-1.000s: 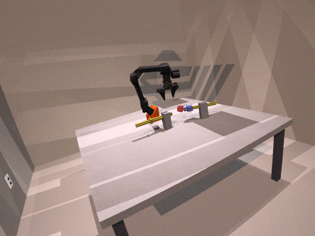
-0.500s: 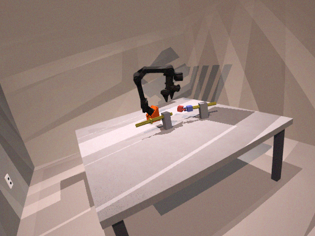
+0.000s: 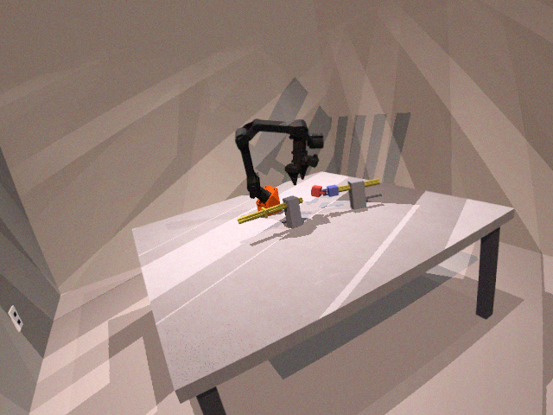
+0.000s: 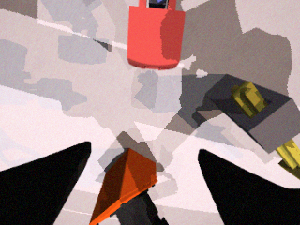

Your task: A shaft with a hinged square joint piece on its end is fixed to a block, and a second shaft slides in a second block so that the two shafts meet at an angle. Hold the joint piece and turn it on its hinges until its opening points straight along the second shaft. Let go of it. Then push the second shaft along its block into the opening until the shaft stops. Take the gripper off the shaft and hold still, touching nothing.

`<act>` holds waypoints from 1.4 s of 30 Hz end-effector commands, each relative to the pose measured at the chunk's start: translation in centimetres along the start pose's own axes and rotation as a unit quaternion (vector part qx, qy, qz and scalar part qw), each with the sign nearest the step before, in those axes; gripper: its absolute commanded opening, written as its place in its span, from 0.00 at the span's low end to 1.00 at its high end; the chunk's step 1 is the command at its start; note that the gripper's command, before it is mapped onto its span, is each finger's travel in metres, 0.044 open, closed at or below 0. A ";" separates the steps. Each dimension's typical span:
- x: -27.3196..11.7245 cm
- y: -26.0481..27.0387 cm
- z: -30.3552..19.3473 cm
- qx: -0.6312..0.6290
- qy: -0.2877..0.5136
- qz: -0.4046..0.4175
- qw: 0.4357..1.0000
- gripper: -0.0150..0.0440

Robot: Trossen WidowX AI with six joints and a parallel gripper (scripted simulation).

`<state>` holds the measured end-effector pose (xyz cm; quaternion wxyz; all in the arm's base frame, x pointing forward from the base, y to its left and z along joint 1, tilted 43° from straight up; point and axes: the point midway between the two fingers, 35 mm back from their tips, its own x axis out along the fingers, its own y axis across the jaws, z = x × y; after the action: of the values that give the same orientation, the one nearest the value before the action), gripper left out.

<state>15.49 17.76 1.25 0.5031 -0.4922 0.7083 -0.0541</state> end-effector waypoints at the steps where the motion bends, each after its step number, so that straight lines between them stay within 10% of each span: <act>1: 2.1 0.0 0.4 -0.003 0.002 -0.003 1.000 1.00; 42: 4.6 -0.1 7.6 -0.002 0.001 -0.003 1.000 1.00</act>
<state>21.10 17.61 -5.00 0.5023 -0.4933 0.7080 -0.0557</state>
